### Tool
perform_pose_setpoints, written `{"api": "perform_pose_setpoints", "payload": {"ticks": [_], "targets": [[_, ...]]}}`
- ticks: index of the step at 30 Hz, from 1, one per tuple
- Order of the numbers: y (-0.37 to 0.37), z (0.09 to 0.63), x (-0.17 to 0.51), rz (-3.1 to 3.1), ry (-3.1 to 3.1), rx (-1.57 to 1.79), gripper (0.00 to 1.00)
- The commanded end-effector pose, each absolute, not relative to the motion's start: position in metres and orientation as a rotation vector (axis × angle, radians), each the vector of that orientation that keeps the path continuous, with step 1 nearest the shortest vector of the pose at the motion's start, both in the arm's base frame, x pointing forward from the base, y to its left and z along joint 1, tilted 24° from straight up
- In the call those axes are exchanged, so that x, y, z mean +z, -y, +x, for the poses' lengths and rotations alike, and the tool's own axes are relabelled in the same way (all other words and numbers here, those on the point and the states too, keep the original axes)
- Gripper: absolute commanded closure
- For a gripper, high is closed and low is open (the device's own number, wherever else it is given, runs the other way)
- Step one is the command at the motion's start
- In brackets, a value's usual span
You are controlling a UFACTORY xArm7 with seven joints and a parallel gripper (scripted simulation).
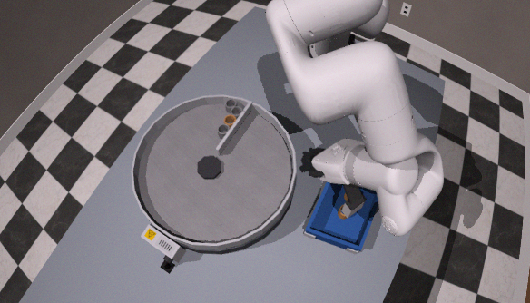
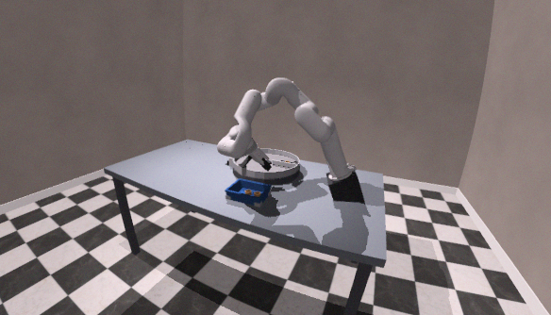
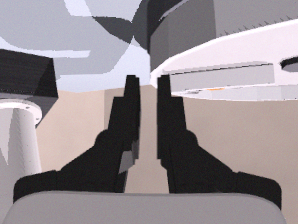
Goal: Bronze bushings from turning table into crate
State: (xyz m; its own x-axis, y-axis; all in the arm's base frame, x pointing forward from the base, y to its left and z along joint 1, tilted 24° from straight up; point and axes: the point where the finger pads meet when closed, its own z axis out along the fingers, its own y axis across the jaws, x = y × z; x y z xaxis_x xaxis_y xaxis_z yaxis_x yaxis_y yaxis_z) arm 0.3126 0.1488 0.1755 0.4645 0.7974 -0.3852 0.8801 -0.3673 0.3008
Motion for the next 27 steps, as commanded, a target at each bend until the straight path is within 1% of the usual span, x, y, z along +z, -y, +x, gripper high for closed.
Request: {"api": "perform_pose_setpoints", "payload": {"ticks": [1,3,16,18,21,27], "targets": [[-0.123,0.317,0.173,2.326,-1.36,-0.24,0.89],[-0.098,0.319,0.17,2.392,-1.307,-0.256,0.89],[-0.019,0.326,0.159,2.594,-1.121,-0.307,0.89],[-0.019,0.326,0.159,2.594,-1.121,-0.307,0.89],[0.01,0.329,0.155,2.666,-1.046,-0.326,0.89],[0.046,0.333,0.15,2.751,-0.95,-0.349,0.89]]}}
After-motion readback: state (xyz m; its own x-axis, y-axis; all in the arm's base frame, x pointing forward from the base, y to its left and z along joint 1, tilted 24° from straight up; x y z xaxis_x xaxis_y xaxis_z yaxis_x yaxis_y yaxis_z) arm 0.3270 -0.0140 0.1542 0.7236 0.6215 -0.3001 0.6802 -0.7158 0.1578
